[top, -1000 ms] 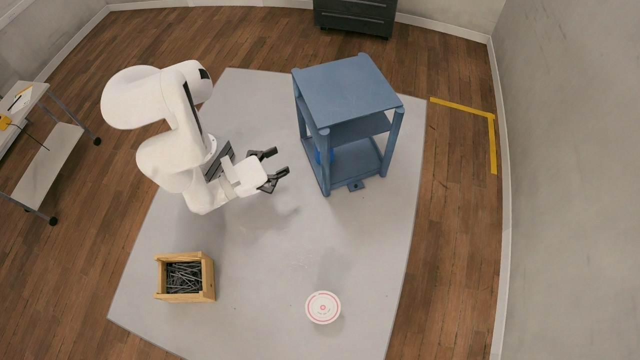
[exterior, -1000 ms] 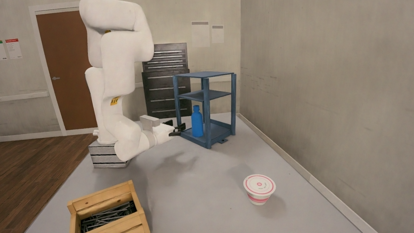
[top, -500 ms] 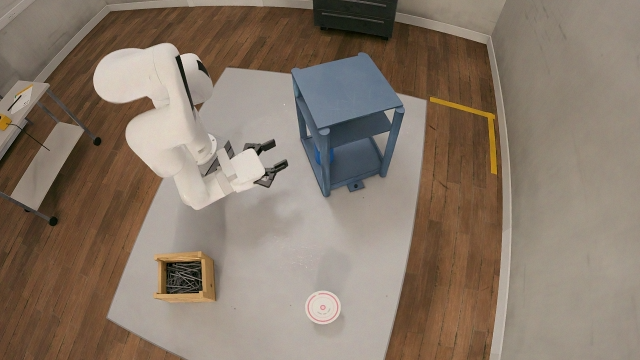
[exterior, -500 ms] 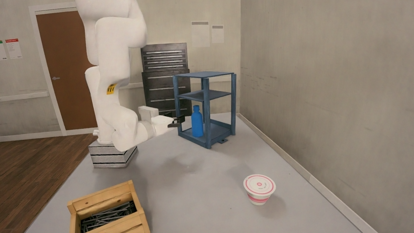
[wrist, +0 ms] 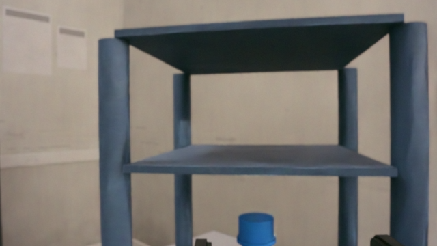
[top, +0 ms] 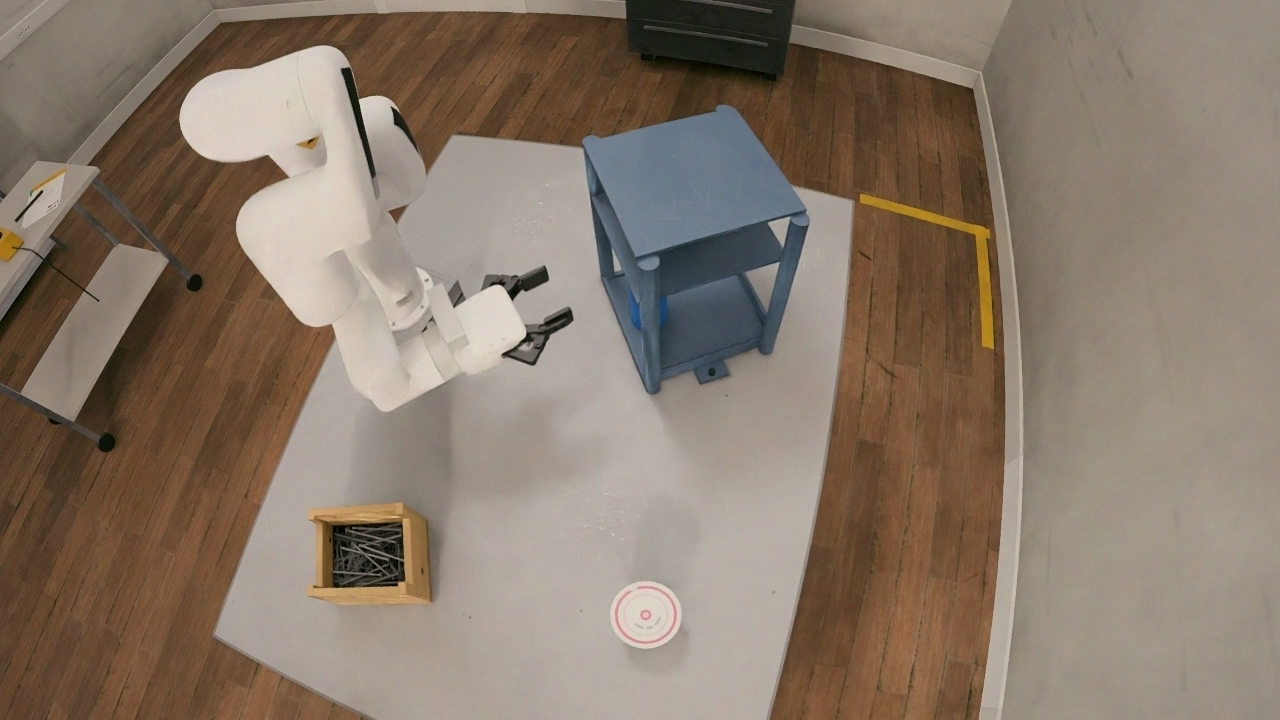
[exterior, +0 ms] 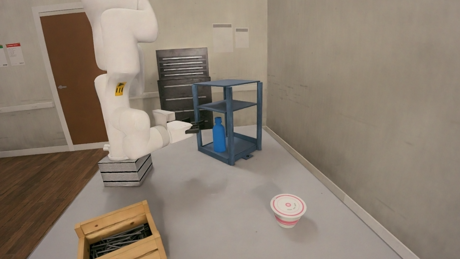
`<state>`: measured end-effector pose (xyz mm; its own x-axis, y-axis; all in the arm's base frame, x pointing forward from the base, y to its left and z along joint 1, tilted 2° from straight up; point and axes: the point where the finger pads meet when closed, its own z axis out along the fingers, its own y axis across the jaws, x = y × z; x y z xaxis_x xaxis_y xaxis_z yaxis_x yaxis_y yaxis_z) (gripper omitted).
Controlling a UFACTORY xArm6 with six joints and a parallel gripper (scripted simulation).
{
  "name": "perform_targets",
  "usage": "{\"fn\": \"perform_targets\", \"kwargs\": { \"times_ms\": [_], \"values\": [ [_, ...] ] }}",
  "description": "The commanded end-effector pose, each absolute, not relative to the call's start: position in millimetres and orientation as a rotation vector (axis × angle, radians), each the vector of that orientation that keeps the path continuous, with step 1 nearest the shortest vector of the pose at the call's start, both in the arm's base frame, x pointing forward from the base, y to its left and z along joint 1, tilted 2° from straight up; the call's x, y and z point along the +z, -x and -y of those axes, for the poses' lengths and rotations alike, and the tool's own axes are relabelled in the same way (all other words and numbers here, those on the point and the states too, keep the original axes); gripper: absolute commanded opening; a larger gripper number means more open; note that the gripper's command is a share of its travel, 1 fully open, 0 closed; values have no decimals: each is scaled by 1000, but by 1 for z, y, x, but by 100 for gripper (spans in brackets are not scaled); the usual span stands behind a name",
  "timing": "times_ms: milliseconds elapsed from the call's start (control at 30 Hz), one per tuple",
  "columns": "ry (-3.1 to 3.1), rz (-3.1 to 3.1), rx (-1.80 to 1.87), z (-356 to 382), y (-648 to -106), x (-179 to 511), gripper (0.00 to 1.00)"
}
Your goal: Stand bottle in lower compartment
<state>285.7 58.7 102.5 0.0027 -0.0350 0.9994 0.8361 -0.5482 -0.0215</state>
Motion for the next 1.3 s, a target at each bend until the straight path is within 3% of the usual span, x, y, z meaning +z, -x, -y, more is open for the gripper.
{"fn": "perform_targets", "kwargs": {
  "times_ms": [0,400,433,1267],
  "values": [
    [1601,843,-1627,-58,-286,107,83],
    [1601,843,-1627,-58,-286,110,83],
    [1601,843,-1627,-58,-286,110,100],
    [1601,843,-1627,-58,-286,110,100]
  ]
}}
